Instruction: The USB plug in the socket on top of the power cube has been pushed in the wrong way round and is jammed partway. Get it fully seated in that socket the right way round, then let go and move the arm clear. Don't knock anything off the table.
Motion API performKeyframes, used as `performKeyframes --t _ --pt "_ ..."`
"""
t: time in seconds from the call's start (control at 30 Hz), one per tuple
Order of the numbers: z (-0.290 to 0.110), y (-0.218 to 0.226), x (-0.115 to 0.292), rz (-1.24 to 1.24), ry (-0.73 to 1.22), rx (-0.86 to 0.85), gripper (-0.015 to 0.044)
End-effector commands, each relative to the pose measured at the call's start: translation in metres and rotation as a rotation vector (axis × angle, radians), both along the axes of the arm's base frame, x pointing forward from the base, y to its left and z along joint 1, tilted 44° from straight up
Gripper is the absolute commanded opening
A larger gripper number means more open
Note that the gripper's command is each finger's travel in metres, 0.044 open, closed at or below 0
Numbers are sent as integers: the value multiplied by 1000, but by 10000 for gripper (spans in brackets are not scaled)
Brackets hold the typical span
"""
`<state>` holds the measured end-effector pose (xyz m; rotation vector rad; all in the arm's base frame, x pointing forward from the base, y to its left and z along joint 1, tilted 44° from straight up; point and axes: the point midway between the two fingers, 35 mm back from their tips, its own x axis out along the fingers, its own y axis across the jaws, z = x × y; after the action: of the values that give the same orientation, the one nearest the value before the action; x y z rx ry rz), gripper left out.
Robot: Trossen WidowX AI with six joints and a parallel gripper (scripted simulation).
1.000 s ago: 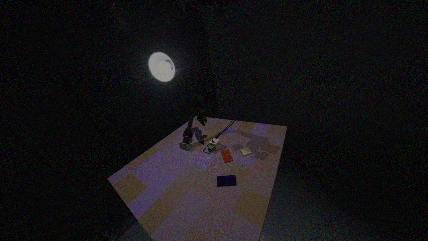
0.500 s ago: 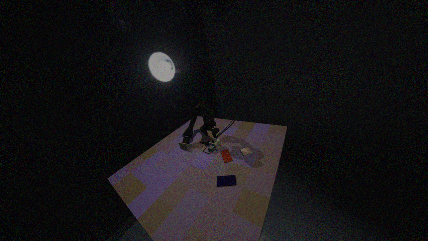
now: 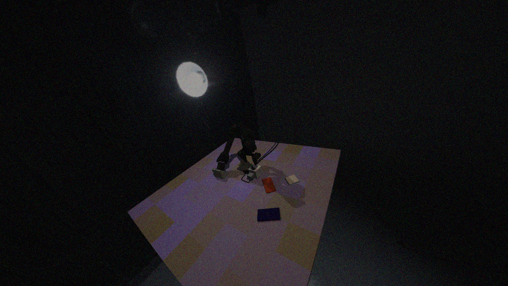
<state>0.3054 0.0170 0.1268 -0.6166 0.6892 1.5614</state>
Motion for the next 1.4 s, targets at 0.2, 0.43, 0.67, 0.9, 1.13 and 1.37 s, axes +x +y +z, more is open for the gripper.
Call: performKeyframes --t 0.2,0.43,0.67,0.9,1.13,1.37 --pt "-8 9 -1 -1 6 4 440" --pt "-13 13 -2 -1 6 4 440" --pt "-18 18 -3 -1 6 4 440" --pt "-17 17 -2 2 1 1 414" --pt "-17 17 -2 2 1 1 230" --pt "-17 17 -2 2 1 1 46"
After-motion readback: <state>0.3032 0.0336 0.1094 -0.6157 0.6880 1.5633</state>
